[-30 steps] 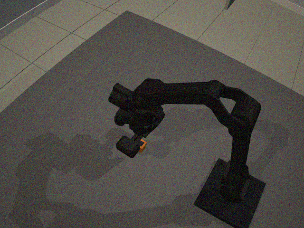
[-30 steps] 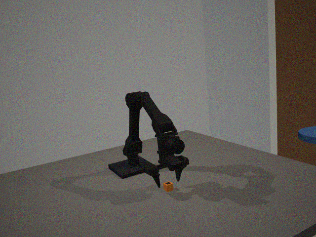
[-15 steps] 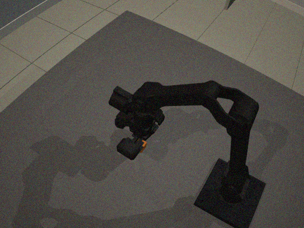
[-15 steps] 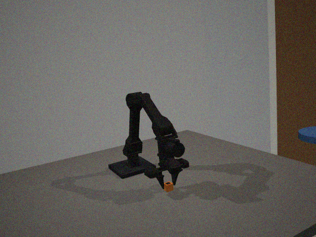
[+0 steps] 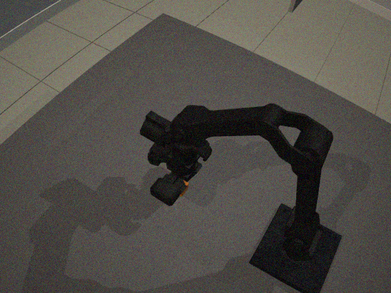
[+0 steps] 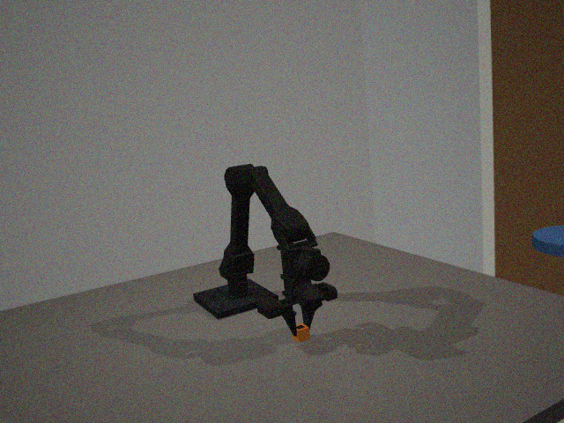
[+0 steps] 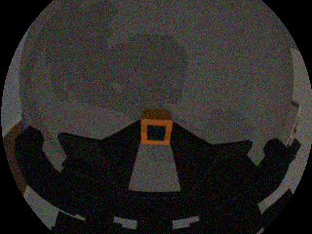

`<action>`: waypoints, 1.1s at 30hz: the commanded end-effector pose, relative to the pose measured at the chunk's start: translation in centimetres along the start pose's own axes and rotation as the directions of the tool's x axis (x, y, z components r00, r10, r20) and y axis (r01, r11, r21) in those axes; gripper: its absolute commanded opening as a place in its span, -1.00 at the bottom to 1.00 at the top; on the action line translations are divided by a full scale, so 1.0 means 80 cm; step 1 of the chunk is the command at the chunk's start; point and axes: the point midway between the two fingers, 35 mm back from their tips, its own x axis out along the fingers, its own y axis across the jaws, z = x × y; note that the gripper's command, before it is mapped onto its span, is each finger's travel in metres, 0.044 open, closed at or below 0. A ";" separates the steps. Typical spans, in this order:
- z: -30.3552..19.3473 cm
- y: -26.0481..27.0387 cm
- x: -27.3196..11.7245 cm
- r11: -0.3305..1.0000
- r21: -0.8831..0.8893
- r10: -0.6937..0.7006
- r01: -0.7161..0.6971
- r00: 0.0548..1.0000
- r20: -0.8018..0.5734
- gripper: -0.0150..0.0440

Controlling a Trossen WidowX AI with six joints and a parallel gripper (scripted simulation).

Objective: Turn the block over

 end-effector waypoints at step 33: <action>0.001 0.000 -0.025 1.000 -0.008 -0.002 0.004 0.954 0.301 -0.49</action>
